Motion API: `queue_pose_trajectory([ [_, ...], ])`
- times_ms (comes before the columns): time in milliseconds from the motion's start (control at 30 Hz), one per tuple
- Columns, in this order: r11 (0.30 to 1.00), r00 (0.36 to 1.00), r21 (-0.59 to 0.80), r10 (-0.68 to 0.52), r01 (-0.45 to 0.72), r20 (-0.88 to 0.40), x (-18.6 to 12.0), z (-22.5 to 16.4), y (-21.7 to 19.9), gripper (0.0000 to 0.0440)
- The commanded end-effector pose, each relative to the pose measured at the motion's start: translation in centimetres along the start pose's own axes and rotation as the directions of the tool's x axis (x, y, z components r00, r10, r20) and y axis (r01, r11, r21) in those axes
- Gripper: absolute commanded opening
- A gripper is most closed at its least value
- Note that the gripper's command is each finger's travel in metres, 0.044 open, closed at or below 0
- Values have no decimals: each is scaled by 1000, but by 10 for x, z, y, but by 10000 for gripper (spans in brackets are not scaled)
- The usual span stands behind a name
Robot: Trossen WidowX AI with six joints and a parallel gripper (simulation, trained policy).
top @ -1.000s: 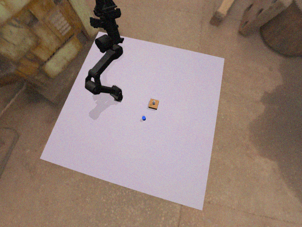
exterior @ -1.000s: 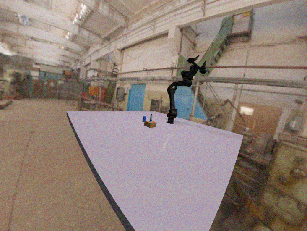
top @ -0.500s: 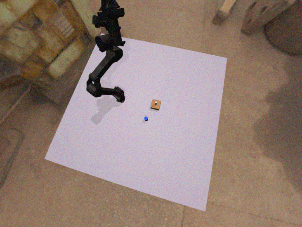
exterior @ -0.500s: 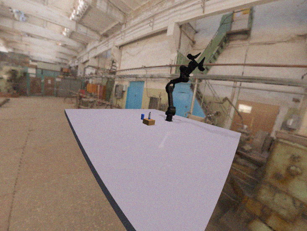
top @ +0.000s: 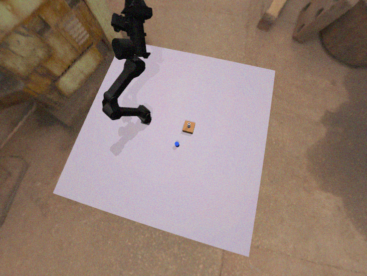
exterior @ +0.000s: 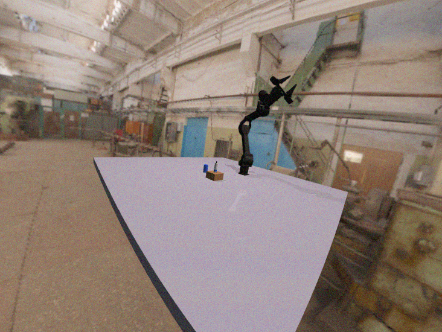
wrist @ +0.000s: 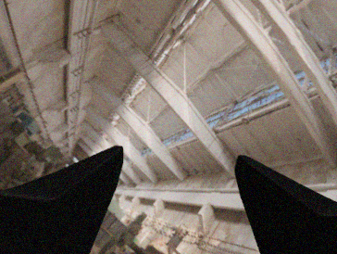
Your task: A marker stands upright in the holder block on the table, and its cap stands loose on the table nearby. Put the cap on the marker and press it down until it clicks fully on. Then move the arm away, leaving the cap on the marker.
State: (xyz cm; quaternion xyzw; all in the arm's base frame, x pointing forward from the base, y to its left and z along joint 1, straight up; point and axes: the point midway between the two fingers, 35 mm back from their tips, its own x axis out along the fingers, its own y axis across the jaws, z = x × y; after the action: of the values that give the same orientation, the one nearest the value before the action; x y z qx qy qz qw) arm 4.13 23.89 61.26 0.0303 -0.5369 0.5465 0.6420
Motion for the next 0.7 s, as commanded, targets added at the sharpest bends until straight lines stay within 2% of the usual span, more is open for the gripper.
queue_pose_trajectory([
  [0,1000,999,-4,29,-29,-39,-1,-1,0,313],
  [667,987,953,27,160,-159,-258,-20,-27,6,333],
])
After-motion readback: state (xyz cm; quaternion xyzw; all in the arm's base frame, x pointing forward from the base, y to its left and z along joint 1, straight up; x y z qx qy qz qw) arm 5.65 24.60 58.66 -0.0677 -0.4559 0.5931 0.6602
